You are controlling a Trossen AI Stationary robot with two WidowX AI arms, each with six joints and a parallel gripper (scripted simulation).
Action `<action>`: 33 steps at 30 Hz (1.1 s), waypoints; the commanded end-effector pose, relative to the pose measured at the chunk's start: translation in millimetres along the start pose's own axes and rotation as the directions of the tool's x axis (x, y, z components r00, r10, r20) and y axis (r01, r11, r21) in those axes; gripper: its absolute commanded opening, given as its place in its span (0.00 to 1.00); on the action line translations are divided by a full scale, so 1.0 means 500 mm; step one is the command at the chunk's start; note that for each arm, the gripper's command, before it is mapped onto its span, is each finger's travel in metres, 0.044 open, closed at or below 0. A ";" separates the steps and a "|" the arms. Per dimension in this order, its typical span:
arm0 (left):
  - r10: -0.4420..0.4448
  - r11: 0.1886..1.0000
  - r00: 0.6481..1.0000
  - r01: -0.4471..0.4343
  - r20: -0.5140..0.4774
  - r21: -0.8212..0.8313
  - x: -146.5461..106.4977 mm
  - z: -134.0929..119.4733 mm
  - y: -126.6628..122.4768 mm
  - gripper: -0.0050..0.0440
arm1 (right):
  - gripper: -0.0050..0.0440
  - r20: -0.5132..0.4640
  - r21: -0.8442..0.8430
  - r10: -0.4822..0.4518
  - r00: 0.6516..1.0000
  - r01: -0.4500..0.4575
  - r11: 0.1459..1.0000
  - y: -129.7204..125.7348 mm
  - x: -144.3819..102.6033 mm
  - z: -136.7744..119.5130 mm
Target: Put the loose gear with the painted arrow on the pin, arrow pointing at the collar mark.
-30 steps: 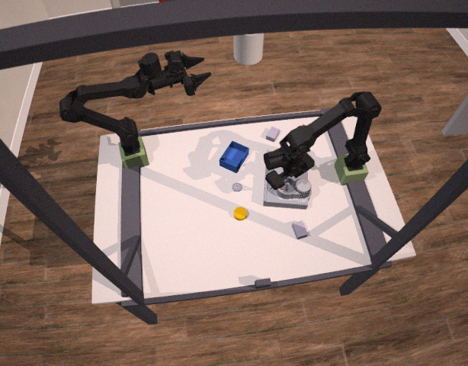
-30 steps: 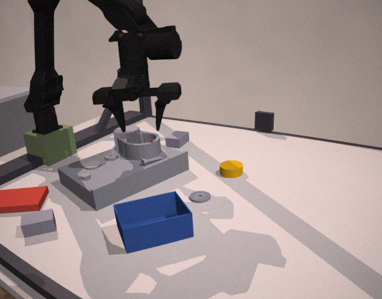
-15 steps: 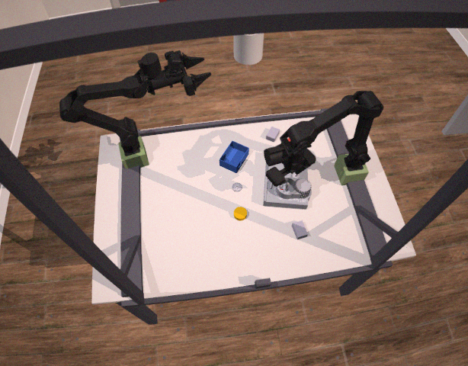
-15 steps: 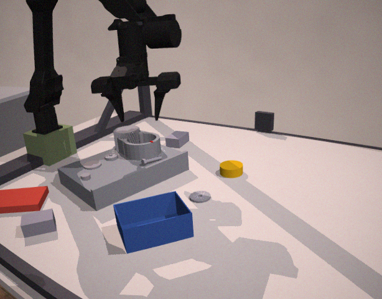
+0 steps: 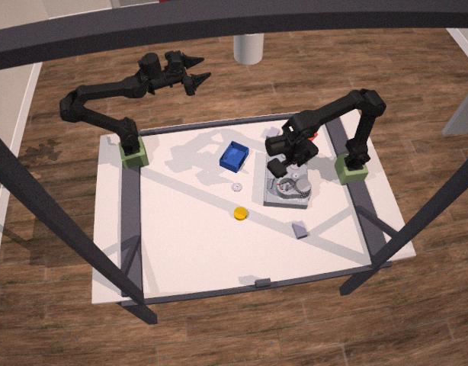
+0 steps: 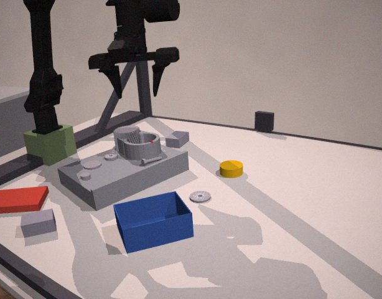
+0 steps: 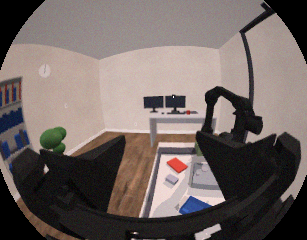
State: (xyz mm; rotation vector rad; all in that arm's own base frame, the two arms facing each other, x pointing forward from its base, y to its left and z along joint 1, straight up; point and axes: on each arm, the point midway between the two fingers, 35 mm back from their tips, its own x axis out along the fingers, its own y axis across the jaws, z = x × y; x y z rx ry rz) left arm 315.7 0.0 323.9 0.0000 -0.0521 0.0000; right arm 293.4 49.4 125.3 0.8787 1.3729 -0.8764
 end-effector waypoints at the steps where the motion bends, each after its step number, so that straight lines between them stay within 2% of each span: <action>1: 0.000 1.000 1.000 0.000 0.023 0.000 -0.002 0.018 0.000 0.92 | 0.86 0.006 0.003 0.037 0.999 -0.037 0.999 0.006 -0.024 0.001; 14: 0.000 1.000 1.000 0.000 0.023 0.000 -0.002 0.018 0.000 0.92 | 0.86 0.005 0.003 0.032 0.999 -0.032 0.999 0.001 -0.018 -0.001; 19: 0.000 1.000 1.000 0.000 0.023 0.000 -0.002 0.018 0.000 0.92 | 0.86 0.050 -0.112 0.180 0.982 -0.174 0.978 0.019 -0.031 0.016; 23: 0.000 1.000 1.000 0.000 0.023 0.000 -0.002 0.018 0.000 0.92 | 0.86 0.109 -0.264 0.357 0.928 -0.320 0.910 0.047 -0.059 0.038; 27: 0.000 1.000 1.000 0.000 0.022 0.000 -0.002 0.017 0.000 0.92 | 0.86 0.166 -0.401 0.504 0.848 -0.409 0.820 0.065 -0.093 0.057; 29: 0.000 1.000 1.000 0.000 0.022 0.000 -0.002 0.017 0.000 0.92 | 0.86 0.166 -0.401 0.504 0.848 -0.409 0.820 0.065 -0.093 0.057; 33: 0.000 1.000 1.000 0.000 0.021 0.000 -0.002 0.016 0.000 0.92 | 0.86 0.222 -0.534 0.632 0.743 -0.449 0.716 0.077 -0.135 0.074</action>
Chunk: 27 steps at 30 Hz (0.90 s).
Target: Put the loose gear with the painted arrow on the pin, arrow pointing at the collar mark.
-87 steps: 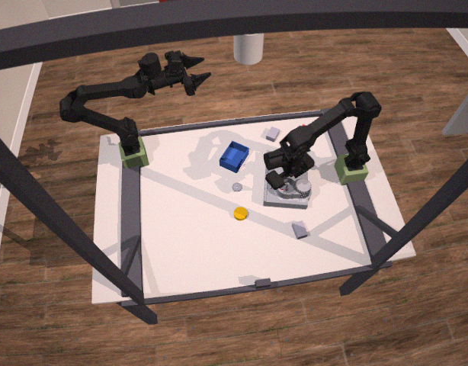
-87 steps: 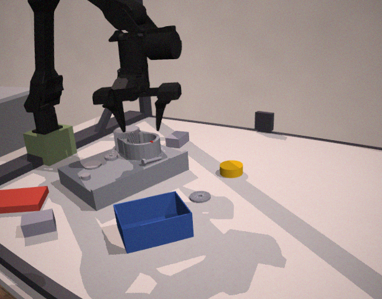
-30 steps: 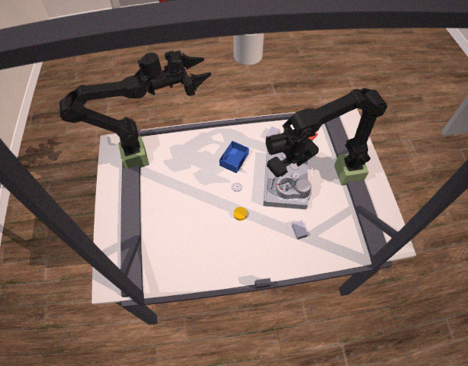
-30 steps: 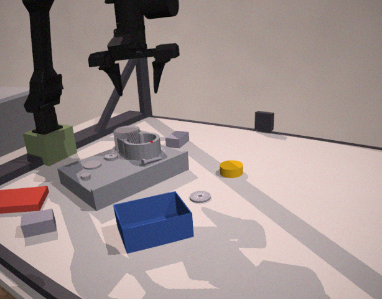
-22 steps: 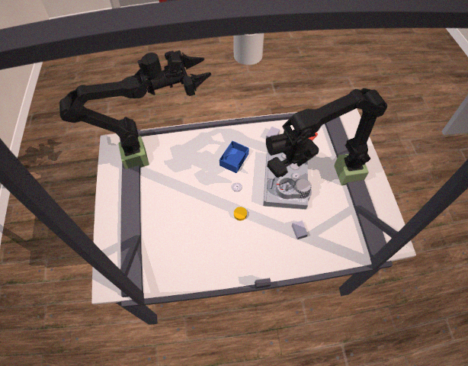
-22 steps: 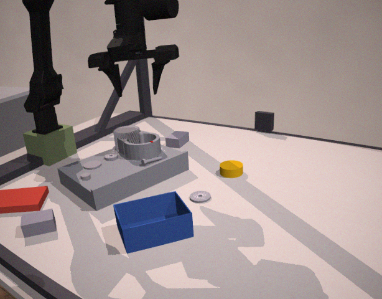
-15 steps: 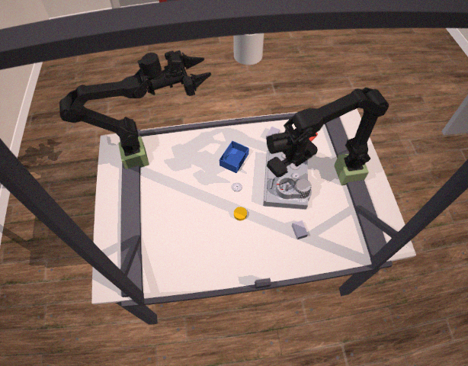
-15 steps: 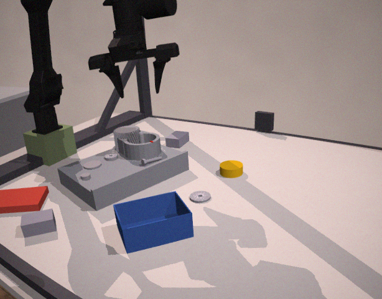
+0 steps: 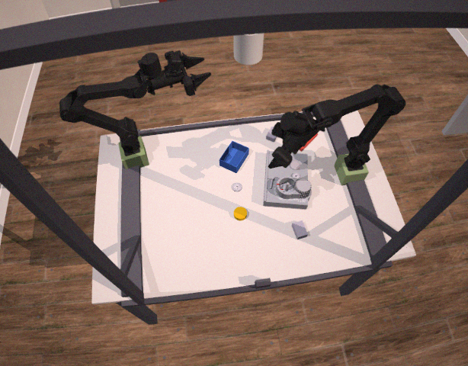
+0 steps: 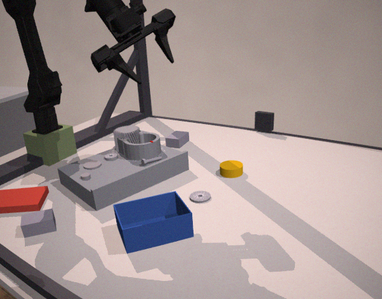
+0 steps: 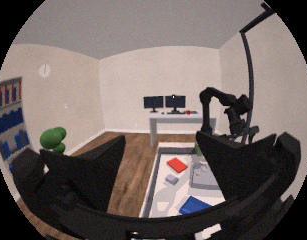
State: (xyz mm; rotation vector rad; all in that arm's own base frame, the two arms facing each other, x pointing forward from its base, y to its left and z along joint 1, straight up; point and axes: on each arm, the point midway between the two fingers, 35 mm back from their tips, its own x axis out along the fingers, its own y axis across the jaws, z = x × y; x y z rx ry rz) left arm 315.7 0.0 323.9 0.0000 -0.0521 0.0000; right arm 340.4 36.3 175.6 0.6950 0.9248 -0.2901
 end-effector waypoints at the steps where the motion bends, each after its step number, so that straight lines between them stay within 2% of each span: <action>1: 0.000 1.000 1.000 0.000 0.021 0.000 -0.002 0.016 0.000 0.92 | 0.86 0.117 -0.113 0.111 0.987 -0.098 0.989 0.017 -0.033 0.031; 6: 0.000 1.000 1.000 0.000 0.020 0.000 -0.002 0.015 0.000 0.92 | 0.86 0.277 -0.289 0.248 0.928 -0.165 0.943 0.035 -0.081 0.072; 11: 0.000 1.000 1.000 0.000 0.018 0.000 -0.002 0.014 0.000 0.92 | 0.86 0.416 -0.445 0.359 0.835 -0.158 0.882 0.045 -0.136 0.102; 13: 0.000 1.000 1.000 0.000 0.018 0.000 -0.002 0.014 0.000 0.92 | 0.86 0.416 -0.445 0.359 0.835 -0.158 0.882 0.045 -0.136 0.102; 18: 0.000 1.000 1.000 0.000 0.017 0.000 -0.002 0.013 0.000 0.92 | 0.86 0.532 -0.567 0.450 0.718 -0.093 0.819 0.050 -0.196 0.123; 24: 0.000 1.000 1.000 0.000 0.016 0.000 -0.002 0.012 0.000 0.92 | 0.86 0.642 -0.656 0.530 0.554 0.038 0.754 0.047 -0.272 0.136; 27: 0.000 1.000 1.000 0.000 0.016 0.000 -0.002 0.012 0.000 0.92 | 0.86 0.661 -0.668 0.546 0.515 0.071 0.741 0.048 -0.289 0.139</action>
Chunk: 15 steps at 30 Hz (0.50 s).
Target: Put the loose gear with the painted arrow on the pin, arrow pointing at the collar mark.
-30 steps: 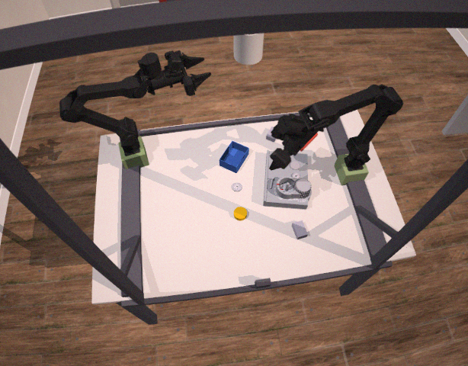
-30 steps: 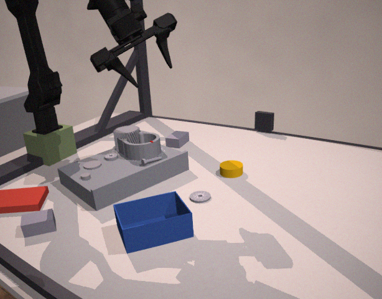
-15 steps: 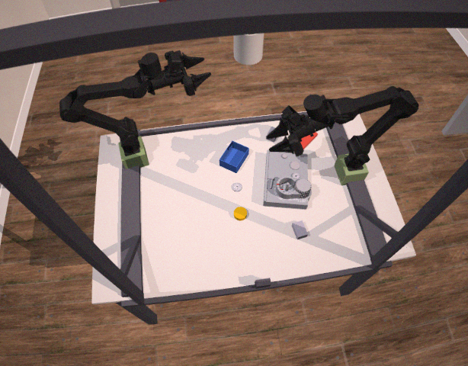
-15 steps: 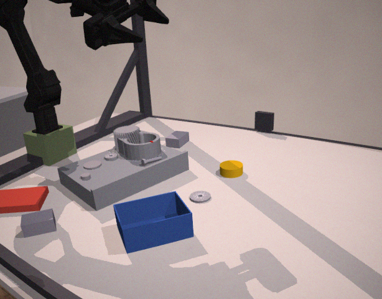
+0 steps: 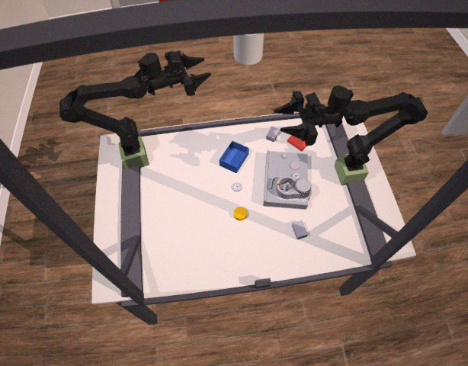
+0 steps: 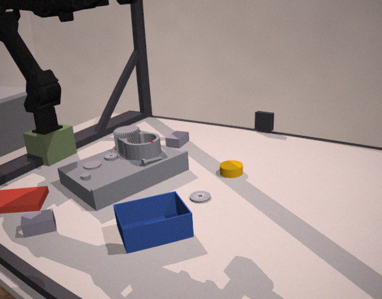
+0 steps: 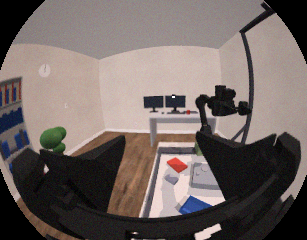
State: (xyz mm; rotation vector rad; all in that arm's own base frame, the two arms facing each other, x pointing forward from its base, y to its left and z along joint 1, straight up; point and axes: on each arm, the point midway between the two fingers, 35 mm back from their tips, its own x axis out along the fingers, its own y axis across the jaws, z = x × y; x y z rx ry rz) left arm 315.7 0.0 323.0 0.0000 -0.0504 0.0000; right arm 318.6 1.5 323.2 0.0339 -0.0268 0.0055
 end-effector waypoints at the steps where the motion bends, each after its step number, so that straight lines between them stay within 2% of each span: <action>1: 0.000 1.000 1.000 0.000 0.018 0.000 -0.002 0.013 0.000 0.92 | 0.86 0.056 -0.052 -0.002 0.998 0.004 0.999 -0.003 -0.013 0.015; 15: 0.000 1.000 1.000 0.000 0.017 0.000 -0.002 0.013 0.000 0.92 | 0.86 0.028 -0.030 -0.002 1.000 0.003 1.000 -0.003 -0.009 0.004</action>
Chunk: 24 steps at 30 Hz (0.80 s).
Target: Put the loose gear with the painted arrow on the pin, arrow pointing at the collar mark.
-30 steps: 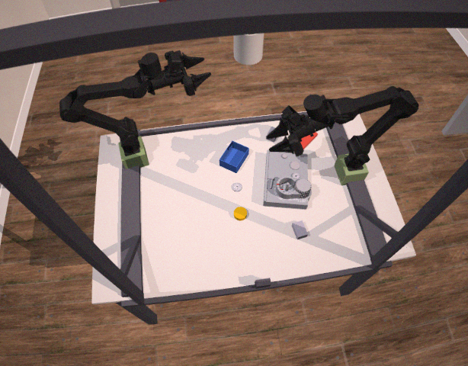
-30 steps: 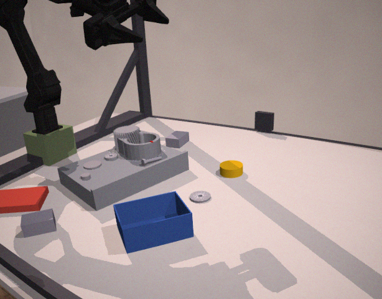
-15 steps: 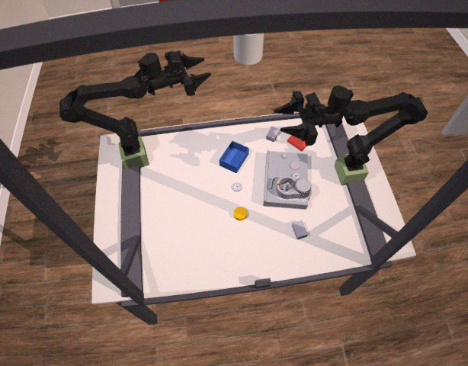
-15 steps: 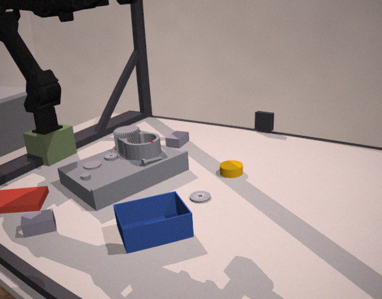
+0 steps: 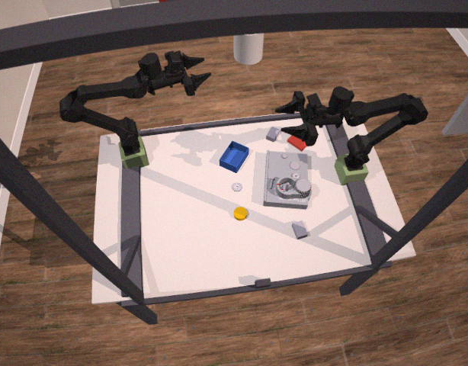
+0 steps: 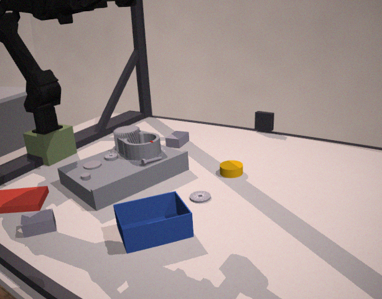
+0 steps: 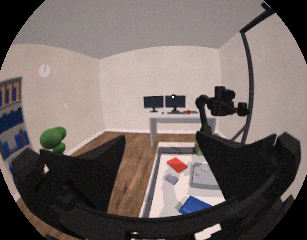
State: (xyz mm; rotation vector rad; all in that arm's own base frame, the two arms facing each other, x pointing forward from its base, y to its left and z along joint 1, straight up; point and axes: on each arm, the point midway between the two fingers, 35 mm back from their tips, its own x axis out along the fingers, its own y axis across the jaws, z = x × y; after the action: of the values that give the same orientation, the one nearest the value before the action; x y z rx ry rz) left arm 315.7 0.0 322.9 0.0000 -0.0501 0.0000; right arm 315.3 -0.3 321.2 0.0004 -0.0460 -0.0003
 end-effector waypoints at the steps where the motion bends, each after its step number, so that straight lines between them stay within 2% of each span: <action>1: 0.000 1.000 1.000 0.000 0.017 0.000 -0.002 0.013 0.000 0.92 | 0.86 0.009 0.004 0.002 1.000 -0.002 1.000 0.001 -0.002 0.008; 24: 0.000 1.000 1.000 0.000 0.017 0.000 -0.002 0.013 0.000 0.92 | 0.86 0.020 0.003 0.001 1.000 -0.001 1.000 0.001 -0.001 0.017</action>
State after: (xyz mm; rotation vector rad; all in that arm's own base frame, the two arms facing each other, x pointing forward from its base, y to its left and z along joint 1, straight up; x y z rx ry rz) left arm 315.7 0.0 322.9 0.0000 -0.0500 0.0000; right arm 315.8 0.1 321.3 0.0005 -0.0462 0.0009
